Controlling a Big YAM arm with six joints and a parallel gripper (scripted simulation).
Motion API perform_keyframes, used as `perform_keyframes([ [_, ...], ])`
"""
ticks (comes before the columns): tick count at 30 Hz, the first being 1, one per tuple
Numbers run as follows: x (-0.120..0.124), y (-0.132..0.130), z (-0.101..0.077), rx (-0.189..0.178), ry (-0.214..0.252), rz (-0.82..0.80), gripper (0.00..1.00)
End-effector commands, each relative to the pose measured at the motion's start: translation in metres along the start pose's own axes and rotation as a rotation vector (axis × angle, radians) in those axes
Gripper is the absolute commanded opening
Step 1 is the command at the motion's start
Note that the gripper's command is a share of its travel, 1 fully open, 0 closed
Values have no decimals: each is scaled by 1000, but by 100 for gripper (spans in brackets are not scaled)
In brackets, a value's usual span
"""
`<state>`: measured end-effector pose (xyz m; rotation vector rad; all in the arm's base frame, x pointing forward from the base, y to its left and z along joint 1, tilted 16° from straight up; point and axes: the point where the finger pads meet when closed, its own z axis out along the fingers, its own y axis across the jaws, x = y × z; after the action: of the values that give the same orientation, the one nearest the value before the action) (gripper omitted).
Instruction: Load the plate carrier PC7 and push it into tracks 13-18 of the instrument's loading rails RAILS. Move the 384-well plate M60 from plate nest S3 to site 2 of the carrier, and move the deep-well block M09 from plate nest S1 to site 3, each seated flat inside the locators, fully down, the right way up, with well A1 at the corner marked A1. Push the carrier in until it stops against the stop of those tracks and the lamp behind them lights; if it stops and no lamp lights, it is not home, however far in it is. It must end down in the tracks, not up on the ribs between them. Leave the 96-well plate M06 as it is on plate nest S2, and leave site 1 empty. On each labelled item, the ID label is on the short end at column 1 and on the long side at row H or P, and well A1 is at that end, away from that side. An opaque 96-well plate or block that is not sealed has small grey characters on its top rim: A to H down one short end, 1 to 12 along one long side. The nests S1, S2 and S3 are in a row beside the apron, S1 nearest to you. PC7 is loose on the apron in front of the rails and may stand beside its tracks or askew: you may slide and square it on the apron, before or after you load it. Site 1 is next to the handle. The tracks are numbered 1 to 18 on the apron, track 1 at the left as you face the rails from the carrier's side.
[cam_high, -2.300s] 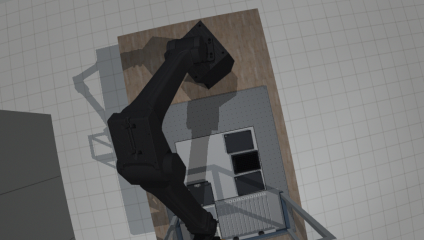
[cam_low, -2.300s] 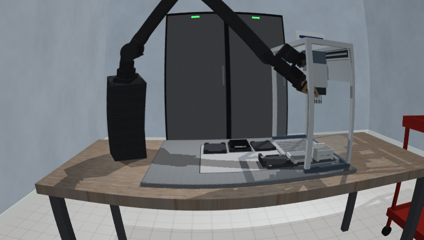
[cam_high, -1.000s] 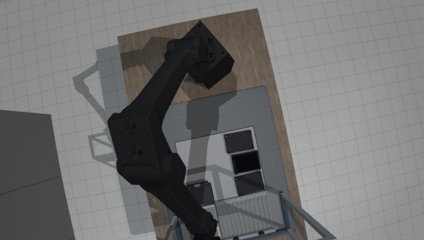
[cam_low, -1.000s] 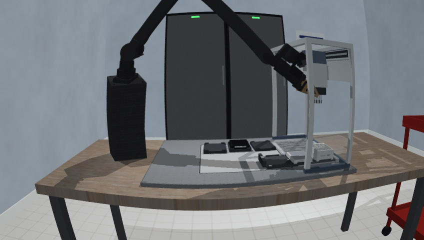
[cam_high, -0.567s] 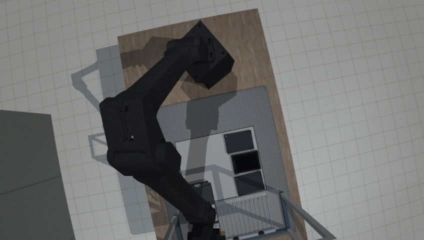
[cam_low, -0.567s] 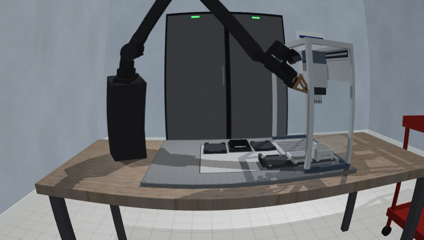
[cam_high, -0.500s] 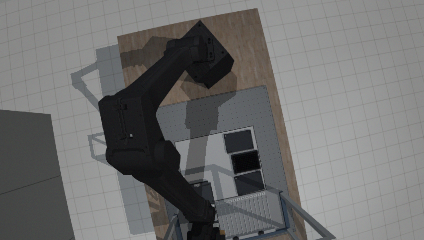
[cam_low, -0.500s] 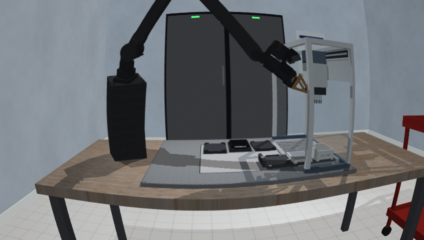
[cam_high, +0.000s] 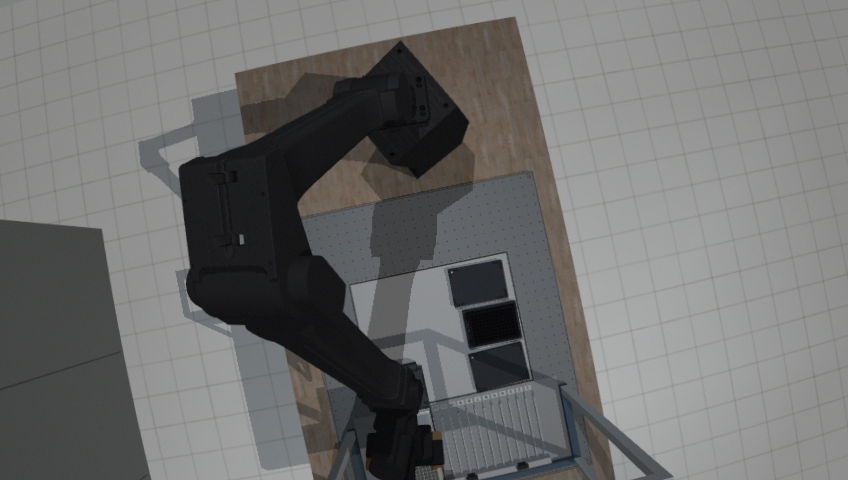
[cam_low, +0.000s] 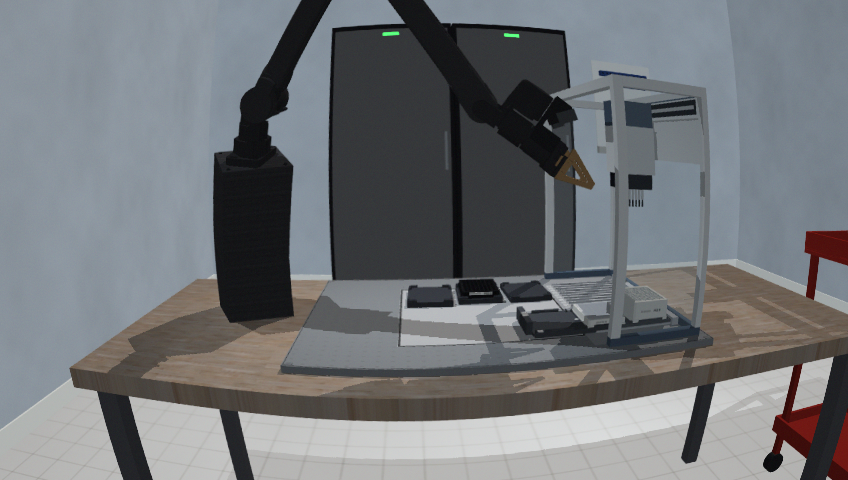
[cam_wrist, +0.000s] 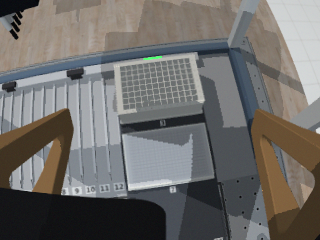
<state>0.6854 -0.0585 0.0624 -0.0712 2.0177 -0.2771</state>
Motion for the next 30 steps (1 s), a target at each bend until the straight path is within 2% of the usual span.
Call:
perform_keyframes([
  [1,-32,-19,-10,26,-73,4,100],
  [30,36,-39,-93,26,-65,-1,100],
])
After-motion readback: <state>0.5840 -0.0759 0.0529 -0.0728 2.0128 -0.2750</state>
